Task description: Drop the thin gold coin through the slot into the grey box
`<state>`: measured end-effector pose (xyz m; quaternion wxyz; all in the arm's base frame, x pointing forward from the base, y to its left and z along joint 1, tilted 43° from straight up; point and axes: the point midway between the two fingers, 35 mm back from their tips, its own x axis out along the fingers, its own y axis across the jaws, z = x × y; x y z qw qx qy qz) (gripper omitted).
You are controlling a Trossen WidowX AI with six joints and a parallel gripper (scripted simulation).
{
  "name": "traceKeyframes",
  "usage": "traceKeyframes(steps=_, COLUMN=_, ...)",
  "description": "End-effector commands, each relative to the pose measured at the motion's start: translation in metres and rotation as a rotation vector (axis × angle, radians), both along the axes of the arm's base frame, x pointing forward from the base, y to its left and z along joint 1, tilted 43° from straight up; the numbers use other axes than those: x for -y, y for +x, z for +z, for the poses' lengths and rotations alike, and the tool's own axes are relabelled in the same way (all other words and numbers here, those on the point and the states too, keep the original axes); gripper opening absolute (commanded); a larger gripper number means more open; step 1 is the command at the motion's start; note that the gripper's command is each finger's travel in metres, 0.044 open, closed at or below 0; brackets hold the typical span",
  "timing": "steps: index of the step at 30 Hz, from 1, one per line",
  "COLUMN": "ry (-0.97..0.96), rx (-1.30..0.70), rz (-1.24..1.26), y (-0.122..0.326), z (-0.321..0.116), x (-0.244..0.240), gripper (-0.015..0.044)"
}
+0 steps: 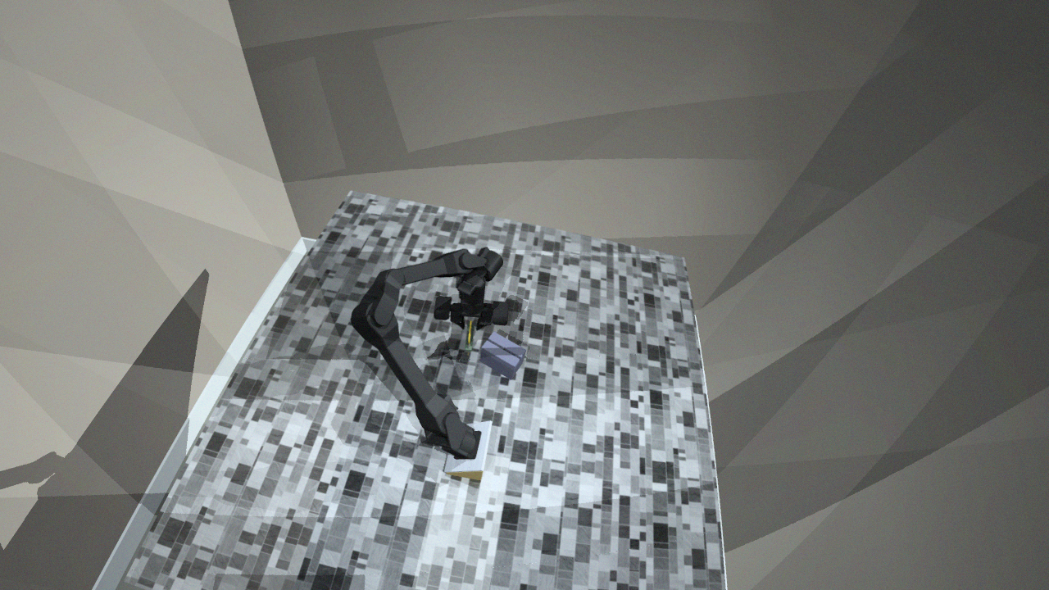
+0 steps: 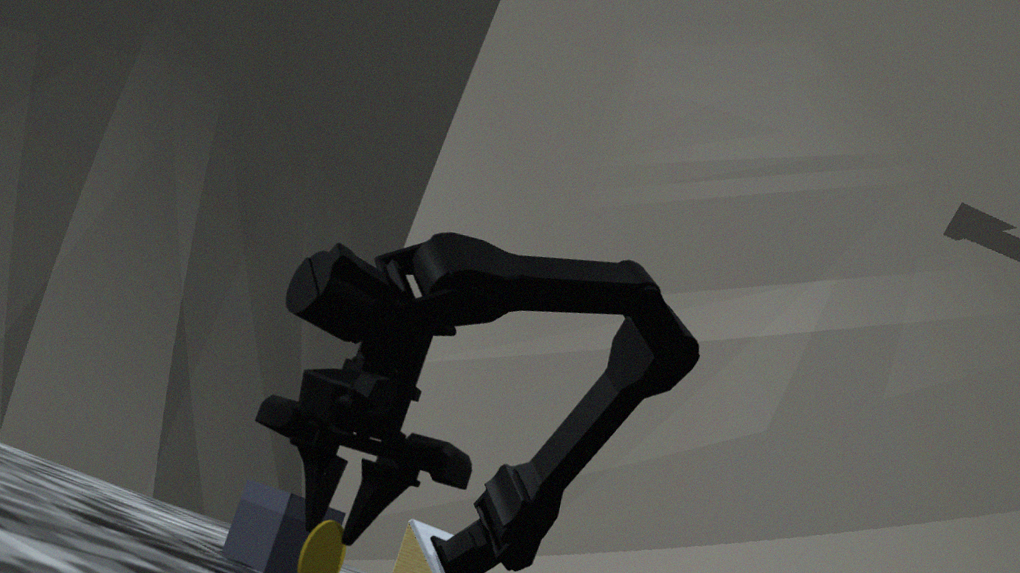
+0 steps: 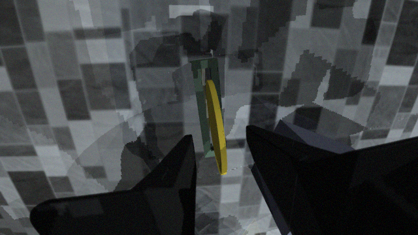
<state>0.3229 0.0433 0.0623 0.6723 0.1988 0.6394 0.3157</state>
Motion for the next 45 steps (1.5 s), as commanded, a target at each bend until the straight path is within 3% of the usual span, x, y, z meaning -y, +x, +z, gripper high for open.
traceKeyframes(steps=1, ry=0.003, rx=-0.002, rz=-0.005, y=0.000, z=-0.005, x=-0.004, gripper=0.0161)
traceKeyframes(steps=22, ry=0.007, rx=-0.002, rz=-0.004, y=-0.002, z=-0.028, x=-0.027, gripper=0.0161)
traceKeyframes(steps=28, ry=0.007, rx=-0.002, rz=-0.004, y=-0.002, z=-0.028, x=-0.027, gripper=0.0003)
traceKeyframes(steps=45, ry=0.004, rx=-0.001, rz=-0.005, y=0.000, z=-0.017, x=-0.015, gripper=0.0000)
